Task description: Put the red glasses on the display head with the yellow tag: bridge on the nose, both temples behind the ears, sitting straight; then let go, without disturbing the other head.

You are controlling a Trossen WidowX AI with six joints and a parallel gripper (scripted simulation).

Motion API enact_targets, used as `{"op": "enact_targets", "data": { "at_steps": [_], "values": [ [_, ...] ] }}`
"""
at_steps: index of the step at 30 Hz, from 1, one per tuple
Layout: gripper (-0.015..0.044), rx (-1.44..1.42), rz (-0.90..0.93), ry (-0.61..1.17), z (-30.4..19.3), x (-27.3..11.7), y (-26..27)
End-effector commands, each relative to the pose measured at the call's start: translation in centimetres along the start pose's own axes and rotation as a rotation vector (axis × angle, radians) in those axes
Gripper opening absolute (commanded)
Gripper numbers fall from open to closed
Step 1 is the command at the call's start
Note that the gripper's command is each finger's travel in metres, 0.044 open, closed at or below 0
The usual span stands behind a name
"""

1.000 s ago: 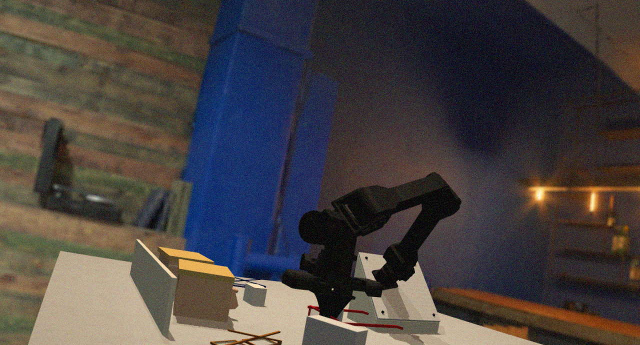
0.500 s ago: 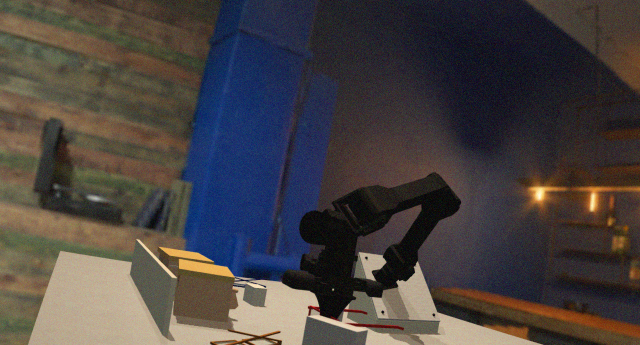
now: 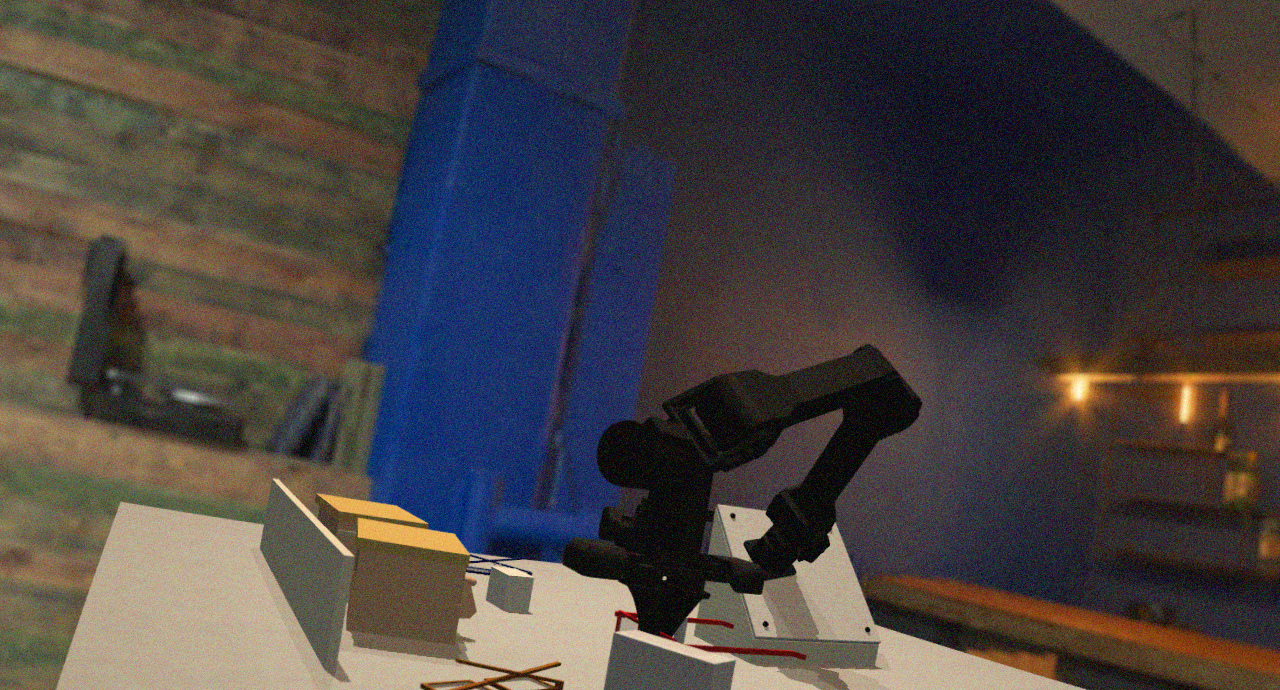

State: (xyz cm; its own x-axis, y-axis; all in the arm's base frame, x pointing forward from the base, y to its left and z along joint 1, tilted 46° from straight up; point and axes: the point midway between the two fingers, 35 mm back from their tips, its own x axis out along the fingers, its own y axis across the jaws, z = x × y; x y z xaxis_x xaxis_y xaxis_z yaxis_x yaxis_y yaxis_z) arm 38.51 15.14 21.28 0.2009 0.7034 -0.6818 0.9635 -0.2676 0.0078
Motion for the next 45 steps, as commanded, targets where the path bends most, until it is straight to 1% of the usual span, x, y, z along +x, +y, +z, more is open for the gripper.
{"op": "enact_targets", "data": {
  "at_steps": [1,4,7,15,21,33,45],
  "values": [
    [0.0000,-0.003,-0.003,0.002,0.3,0.1,-0.1],
    [0.0000,-0.003,-0.003,0.001,0.4,0.0,-0.1],
    [0.0000,-0.003,-0.003,0.000,0.5,-0.9,0.0],
    [0.0000,-0.002,-0.003,-0.002,1.0,-5.7,0.0],
    [0.0000,-0.022,-0.003,-0.005,1.5,-5.9,0.1],
    [0.0000,-0.246,-0.004,-0.034,7.8,-6.0,0.3],
    [0.0000,-0.481,-0.015,-0.047,14.0,-6.2,-0.7]
  ]
}}
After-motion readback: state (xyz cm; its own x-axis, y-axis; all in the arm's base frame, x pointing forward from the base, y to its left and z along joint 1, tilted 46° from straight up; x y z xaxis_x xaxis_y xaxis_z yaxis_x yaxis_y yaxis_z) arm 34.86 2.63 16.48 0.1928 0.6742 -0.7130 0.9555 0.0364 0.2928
